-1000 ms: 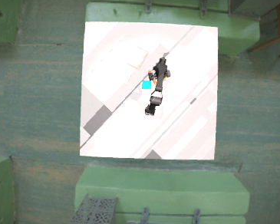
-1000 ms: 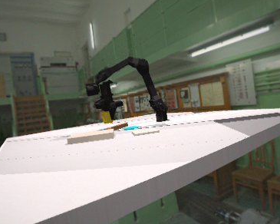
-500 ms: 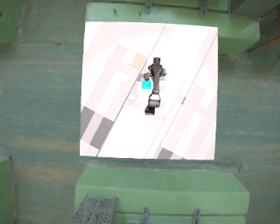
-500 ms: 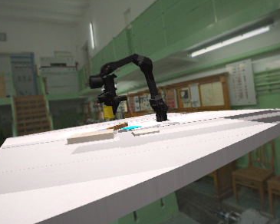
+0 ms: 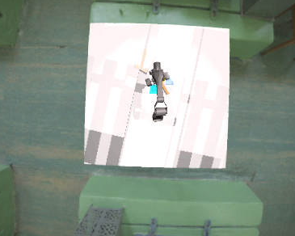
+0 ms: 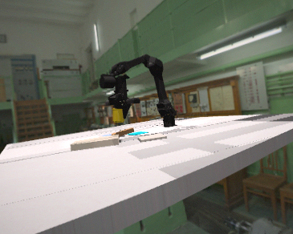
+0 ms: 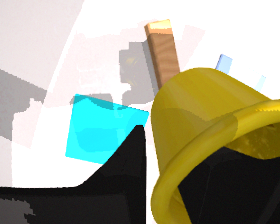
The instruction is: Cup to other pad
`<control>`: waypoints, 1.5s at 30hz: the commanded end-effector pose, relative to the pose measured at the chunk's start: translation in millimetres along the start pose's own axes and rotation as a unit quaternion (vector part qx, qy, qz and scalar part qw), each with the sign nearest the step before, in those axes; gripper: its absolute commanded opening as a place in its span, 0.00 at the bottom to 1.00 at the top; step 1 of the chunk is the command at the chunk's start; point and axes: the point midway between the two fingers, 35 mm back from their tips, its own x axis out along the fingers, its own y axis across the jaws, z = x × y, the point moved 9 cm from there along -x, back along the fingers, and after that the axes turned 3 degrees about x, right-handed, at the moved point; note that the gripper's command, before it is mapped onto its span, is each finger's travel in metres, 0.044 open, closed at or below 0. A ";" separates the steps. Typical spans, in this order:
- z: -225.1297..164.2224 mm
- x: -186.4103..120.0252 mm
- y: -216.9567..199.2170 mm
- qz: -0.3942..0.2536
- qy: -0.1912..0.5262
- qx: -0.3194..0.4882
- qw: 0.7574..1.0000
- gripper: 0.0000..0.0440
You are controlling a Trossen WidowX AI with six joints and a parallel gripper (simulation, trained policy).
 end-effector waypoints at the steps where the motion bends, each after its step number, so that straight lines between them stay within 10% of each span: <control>1: -2.1 2.7 11.1 0.002 -0.001 -0.003 1.000 0.00; 45: -57.9 60.7 62.1 -0.010 -0.028 0.030 0.999 0.13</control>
